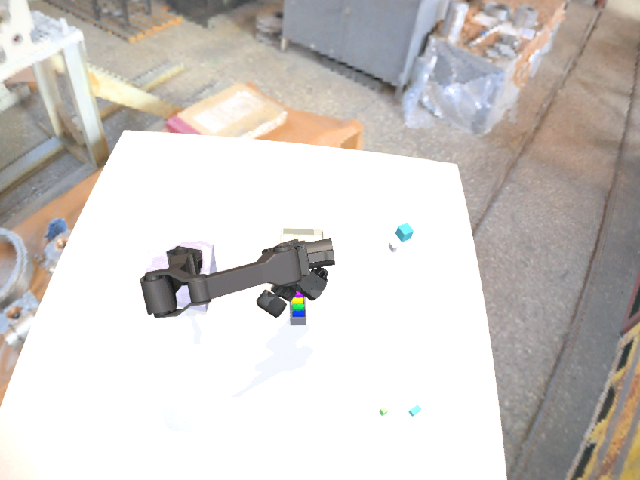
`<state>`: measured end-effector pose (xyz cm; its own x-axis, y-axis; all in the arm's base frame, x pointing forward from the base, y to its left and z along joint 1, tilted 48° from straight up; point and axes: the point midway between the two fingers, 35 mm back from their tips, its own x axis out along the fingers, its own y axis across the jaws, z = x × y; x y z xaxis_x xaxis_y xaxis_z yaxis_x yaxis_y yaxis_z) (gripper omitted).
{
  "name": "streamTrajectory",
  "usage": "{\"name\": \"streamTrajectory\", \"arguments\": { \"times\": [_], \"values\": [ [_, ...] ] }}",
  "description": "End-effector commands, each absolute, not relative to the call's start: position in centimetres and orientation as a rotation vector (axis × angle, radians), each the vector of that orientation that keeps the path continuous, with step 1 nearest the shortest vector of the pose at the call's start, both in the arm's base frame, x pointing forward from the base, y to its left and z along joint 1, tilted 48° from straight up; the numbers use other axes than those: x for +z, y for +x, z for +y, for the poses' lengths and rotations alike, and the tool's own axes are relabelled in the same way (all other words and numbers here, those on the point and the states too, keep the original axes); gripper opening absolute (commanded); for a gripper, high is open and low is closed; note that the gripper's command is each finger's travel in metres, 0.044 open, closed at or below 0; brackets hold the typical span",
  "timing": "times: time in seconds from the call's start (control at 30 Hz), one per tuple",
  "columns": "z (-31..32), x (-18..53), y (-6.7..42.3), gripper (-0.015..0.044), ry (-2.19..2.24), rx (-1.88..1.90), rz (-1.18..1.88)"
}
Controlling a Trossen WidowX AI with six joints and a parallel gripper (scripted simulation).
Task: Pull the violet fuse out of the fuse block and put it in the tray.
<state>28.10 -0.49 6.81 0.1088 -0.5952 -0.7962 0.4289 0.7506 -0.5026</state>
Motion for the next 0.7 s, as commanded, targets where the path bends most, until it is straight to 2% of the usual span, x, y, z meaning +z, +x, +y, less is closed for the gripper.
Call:
{"name": "streamTrajectory", "arguments": {
  "times": [0.0, 0.67],
  "values": [
    [-0.2, 0.4, 29.6, 0.0074, -0.69, -0.556, 1.496],
    [-0.1, -1.2, 29.4, 0.0074, -0.789, -0.51, 1.543]
  ]
}}
